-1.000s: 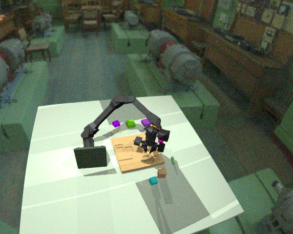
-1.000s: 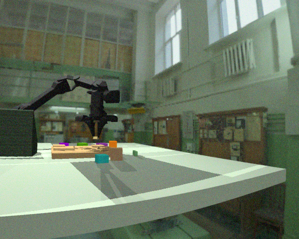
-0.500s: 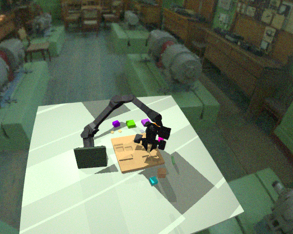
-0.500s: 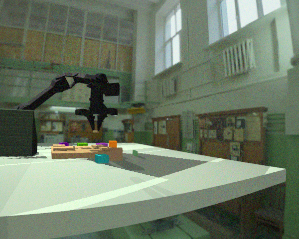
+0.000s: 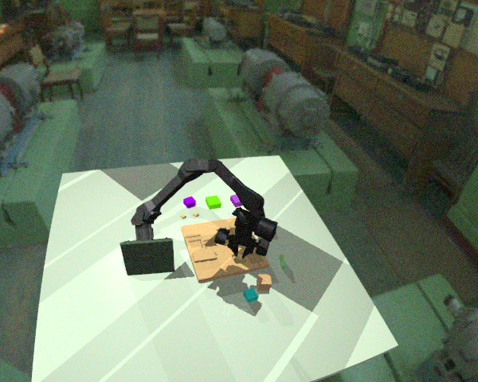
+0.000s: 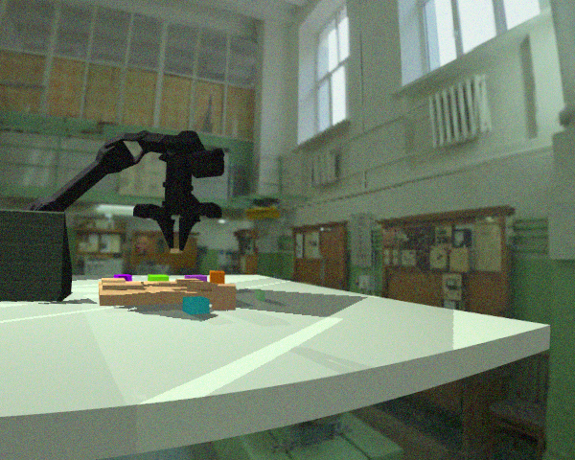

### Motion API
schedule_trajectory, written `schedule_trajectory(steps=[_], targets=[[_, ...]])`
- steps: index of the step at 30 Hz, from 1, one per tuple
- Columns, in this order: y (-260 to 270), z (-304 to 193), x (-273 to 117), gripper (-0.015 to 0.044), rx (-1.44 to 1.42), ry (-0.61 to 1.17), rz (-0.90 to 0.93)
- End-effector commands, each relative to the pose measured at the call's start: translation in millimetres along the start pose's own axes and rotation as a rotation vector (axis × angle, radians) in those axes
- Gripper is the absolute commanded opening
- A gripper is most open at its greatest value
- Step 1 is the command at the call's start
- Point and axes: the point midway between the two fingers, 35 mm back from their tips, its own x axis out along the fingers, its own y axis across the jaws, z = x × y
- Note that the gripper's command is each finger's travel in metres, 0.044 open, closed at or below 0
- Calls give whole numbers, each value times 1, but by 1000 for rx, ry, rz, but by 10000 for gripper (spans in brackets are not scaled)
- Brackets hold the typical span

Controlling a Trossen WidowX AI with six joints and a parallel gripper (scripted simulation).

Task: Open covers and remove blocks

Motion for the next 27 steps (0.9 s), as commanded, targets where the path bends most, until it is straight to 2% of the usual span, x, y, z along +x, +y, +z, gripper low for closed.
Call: schedule_trajectory(steps=[1,21,27], targets=[[0,-19,1,80,-3,6,4],[9,-98,3,80,-5,3,8],[10,-104,5,80,-5,2,9]])
